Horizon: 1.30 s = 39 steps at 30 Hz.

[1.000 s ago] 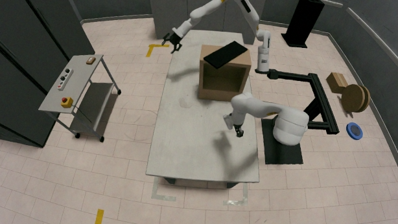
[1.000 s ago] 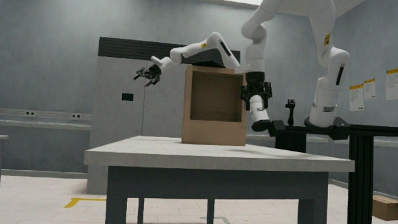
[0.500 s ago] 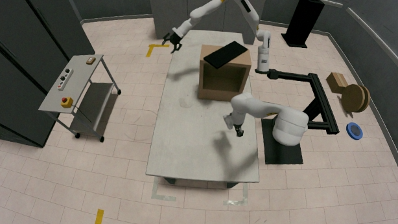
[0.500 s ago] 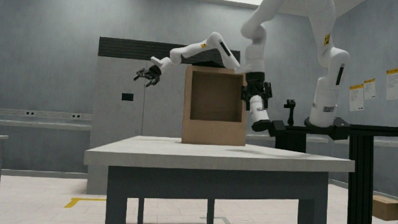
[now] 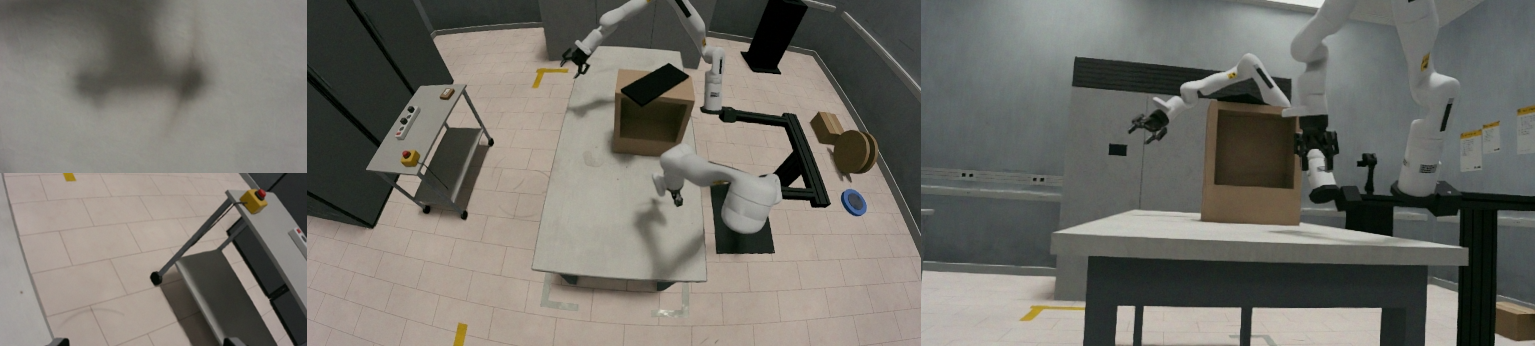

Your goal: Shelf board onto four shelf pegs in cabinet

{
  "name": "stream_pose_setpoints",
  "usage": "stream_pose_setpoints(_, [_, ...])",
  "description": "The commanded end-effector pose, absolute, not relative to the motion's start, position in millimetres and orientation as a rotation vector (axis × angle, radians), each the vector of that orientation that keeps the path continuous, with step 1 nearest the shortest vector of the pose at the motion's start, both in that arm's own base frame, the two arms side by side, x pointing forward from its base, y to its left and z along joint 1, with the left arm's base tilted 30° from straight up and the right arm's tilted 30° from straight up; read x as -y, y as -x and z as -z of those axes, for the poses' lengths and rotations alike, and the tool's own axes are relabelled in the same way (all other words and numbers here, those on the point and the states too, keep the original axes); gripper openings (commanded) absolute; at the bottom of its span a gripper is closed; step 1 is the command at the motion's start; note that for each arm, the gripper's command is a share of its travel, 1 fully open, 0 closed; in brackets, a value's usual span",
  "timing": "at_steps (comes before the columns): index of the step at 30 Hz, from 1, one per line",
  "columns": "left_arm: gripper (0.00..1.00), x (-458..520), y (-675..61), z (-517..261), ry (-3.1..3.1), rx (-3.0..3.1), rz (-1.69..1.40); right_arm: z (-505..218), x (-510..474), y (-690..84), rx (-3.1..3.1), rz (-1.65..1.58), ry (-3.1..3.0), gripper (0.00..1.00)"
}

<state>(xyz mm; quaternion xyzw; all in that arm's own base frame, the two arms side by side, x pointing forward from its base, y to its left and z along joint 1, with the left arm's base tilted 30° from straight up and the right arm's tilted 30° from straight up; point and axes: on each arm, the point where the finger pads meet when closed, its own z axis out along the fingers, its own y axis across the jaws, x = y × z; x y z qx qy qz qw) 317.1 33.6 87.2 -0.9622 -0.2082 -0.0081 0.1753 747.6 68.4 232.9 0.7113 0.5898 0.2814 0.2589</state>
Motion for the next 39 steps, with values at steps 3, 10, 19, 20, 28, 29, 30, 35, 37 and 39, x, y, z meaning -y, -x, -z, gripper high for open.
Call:
stream_pose_setpoints(3, [1.000,-4,-309,-76,2.851,0.534,-0.117,-246,8,-737,-1.602,-0.697,-1.931,1.000])
stream_pose_setpoints(10, [1.000,29,-304,-73,2.990,0.474,-0.237,-259,84,-716,-1.605,-0.627,-1.934,1.000])
stream_pose_setpoints(19, [1.000,91,-307,-87,3.275,0.353,-0.386,-278,179,-675,-1.613,-0.535,-1.933,1.000])
stream_pose_setpoints(20, [1.000,96,-309,-90,3.304,0.341,-0.395,-280,188,-671,-1.614,-0.526,-1.933,1.000])
stream_pose_setpoints(28, [1.000,131,-321,-115,3.501,0.255,-0.415,-293,247,-634,-1.621,-0.464,-1.929,1.000])
stream_pose_setpoints(29, [1.000,137,-324,-121,3.540,0.238,-0.412,-294,252,-630,-1.622,-0.458,-1.929,1.000])
stream_pose_setpoints(30, [1.000,140,-325,-124,3.561,0.228,-0.409,-296,258,-625,-1.623,-0.450,-1.928,1.000])
stream_pose_setpoints(35, [1.000,154,-335,-144,3.671,0.177,-0.381,-301,280,-608,-1.626,-0.425,-1.926,1.000])
stream_pose_setpoints(37, [1.000,159,-339,-152,3.710,0.159,-0.366,-303,285,-604,-1.627,-0.418,-1.926,1.000])
stream_pose_setpoints(39, [1.000,163,-343,-159,3.744,0.142,-0.350,-305,293,-597,-1.628,-0.409,-1.925,1.000])
